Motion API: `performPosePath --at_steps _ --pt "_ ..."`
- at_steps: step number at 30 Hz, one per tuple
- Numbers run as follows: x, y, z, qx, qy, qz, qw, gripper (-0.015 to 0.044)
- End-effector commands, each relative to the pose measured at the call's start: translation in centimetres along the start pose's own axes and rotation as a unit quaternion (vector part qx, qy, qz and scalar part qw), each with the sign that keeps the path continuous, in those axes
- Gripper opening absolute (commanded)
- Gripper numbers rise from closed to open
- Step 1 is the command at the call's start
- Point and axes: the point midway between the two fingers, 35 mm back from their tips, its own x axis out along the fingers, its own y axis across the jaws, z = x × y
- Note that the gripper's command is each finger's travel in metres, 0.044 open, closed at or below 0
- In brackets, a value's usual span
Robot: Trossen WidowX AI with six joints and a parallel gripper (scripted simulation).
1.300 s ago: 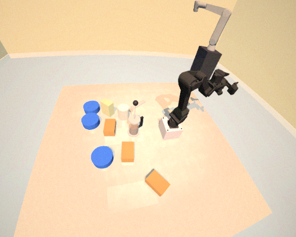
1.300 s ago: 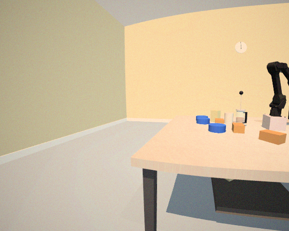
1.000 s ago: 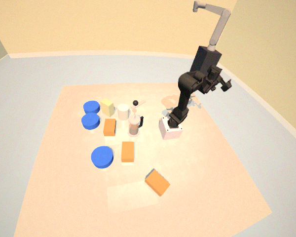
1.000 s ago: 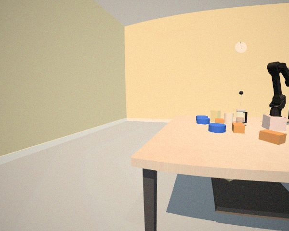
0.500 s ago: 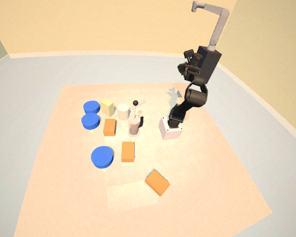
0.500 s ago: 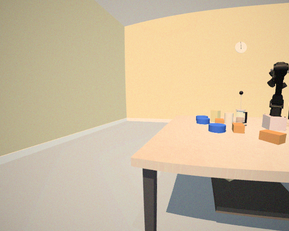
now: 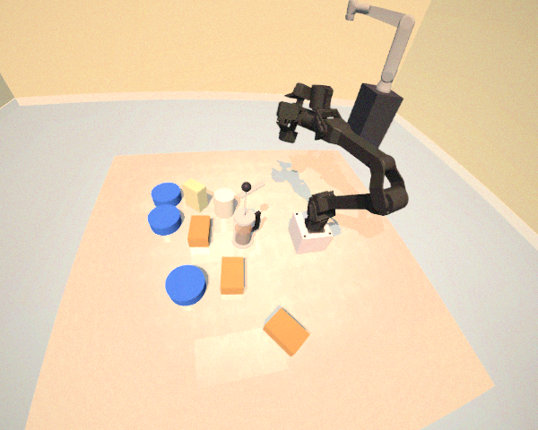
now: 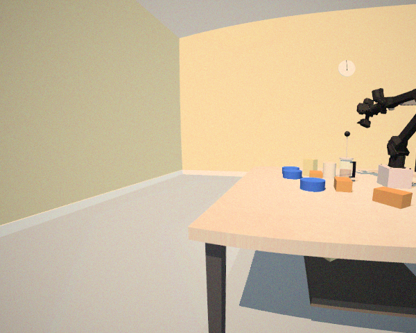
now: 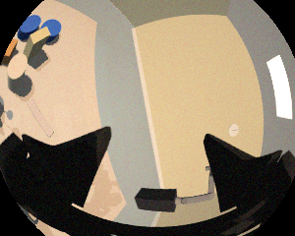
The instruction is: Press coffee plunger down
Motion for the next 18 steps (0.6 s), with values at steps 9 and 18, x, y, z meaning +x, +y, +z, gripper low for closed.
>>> performPosePath --at_steps 9,18 --pt "-9.5 7.9 13.1 0.252 -0.178 0.27 0.912 0.044" --pt "-18.9 12.4 15.3 0.341 -0.169 0.483 0.788 0.044"
